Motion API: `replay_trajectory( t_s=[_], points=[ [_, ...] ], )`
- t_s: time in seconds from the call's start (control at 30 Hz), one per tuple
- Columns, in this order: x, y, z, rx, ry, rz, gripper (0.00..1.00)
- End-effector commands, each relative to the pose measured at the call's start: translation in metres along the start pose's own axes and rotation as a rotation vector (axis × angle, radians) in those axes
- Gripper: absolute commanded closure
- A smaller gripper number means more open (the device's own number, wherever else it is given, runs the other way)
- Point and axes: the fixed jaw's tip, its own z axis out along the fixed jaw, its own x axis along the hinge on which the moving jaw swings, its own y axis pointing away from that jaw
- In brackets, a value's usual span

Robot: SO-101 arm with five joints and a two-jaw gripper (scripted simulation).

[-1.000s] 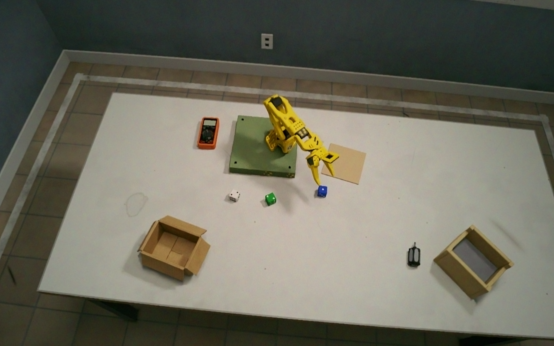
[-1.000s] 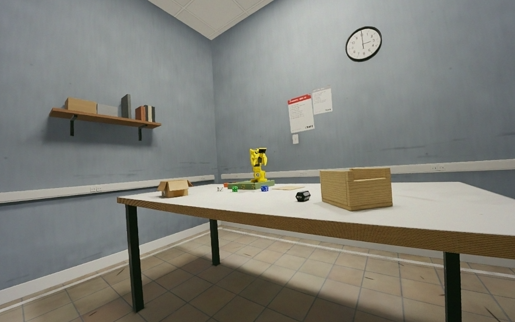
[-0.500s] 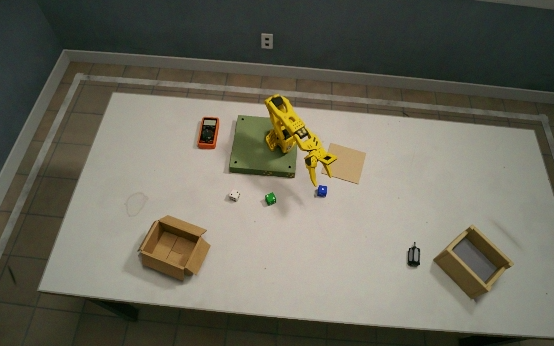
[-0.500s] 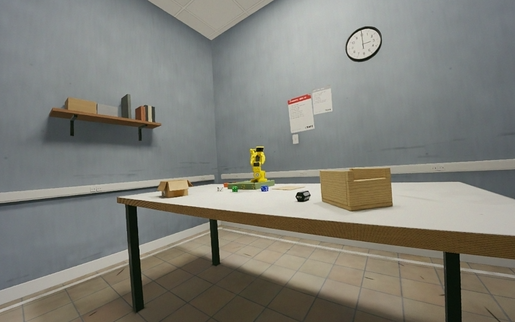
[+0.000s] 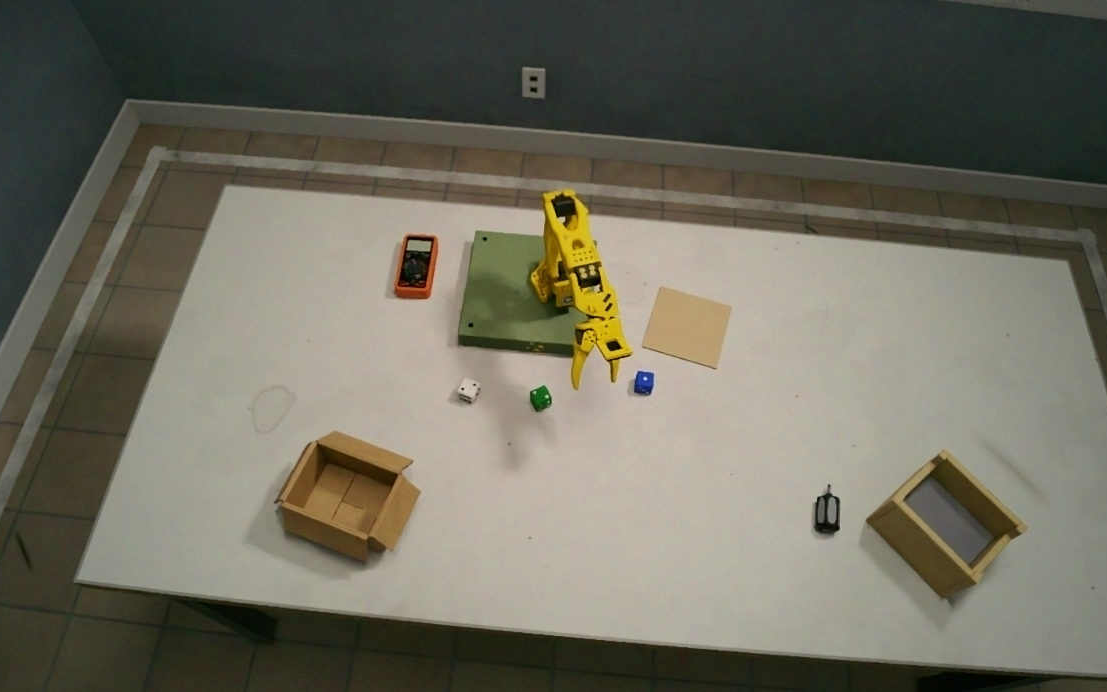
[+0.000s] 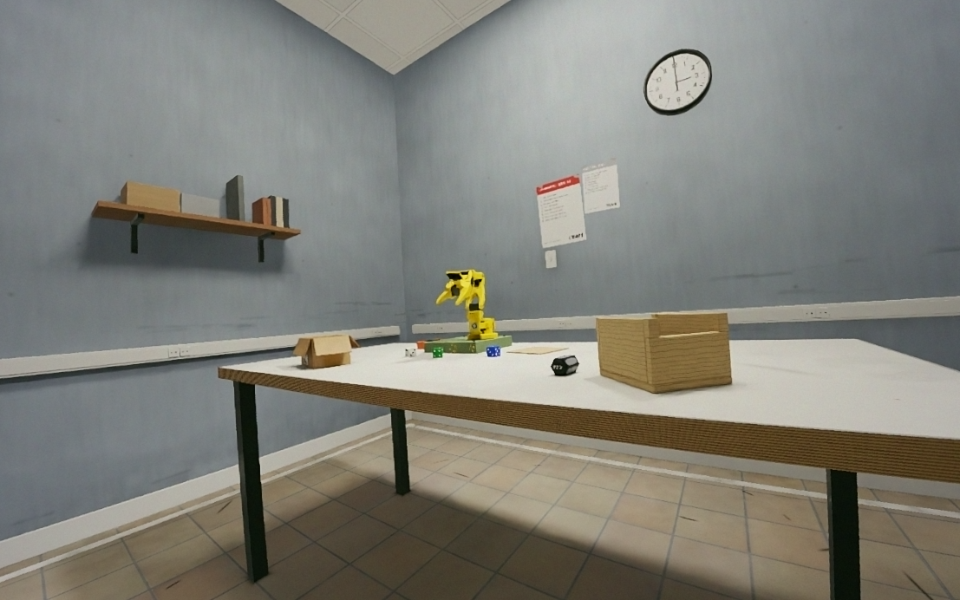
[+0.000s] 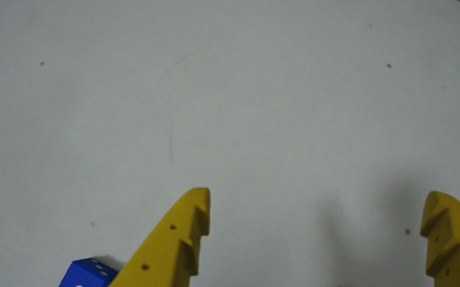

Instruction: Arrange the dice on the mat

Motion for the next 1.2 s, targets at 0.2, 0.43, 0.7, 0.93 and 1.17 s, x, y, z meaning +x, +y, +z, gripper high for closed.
replay_trajectory(
  t_s=[0.2,0.43,0.7,0.93,1.17],
  points=[
    [0.003,-0.086,-0.004,0.225,0.199,0.165,0.65],
    [0.022,-0.147,-0.027,0.376,0.337,0.334,0.65],
    [0.039,-0.180,-0.048,0.457,0.419,0.452,0.65],
    [0.052,-0.197,-0.063,0.501,0.466,0.527,0.65],
    [0.054,-0.200,-0.066,0.508,0.474,0.540,0.65]
  ],
)
